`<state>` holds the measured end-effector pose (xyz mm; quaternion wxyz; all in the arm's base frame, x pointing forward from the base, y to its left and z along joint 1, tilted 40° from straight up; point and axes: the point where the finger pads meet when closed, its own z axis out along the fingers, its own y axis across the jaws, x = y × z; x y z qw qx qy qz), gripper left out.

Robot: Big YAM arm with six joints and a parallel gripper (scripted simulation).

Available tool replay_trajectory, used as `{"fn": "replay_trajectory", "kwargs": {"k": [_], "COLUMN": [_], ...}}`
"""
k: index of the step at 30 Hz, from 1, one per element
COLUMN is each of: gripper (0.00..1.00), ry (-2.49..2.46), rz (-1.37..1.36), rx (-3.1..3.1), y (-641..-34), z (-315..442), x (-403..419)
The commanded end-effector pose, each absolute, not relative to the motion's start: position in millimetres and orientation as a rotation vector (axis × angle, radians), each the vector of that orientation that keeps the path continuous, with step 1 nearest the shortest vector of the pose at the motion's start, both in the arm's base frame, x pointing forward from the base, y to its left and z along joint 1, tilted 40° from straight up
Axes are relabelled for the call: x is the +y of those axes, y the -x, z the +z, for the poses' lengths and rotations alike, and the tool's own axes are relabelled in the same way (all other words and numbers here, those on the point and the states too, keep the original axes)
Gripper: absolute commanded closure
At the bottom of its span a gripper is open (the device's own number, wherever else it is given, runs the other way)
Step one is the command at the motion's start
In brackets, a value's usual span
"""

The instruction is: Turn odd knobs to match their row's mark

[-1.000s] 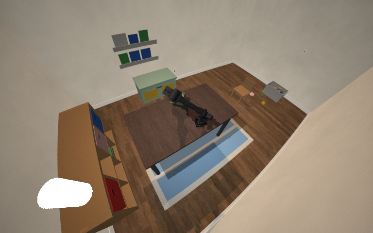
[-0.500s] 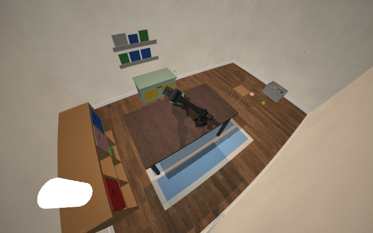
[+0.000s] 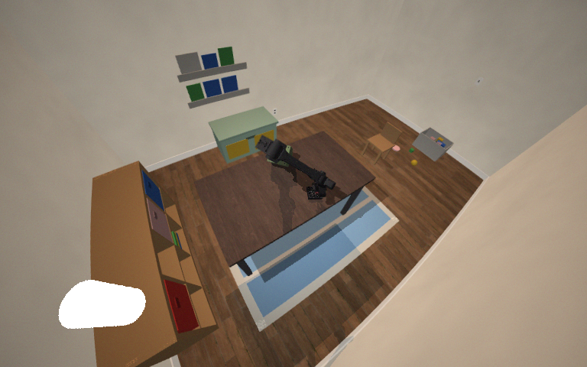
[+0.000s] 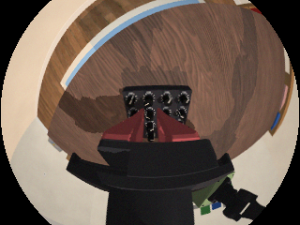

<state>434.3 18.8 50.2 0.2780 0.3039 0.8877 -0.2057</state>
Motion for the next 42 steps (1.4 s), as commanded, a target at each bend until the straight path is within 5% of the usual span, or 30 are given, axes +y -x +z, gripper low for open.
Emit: {"fn": "replay_trajectory", "kwargs": {"k": [1, 42], "gripper": [0.82, 0.82], "ry": [-0.837, -0.834], "rz": [-0.558, -0.554], "rx": [2.378, 2.376], "y": [-443.4, -447.9], "z": [54.1, 57.4], "x": [11.3, 12.3]}}
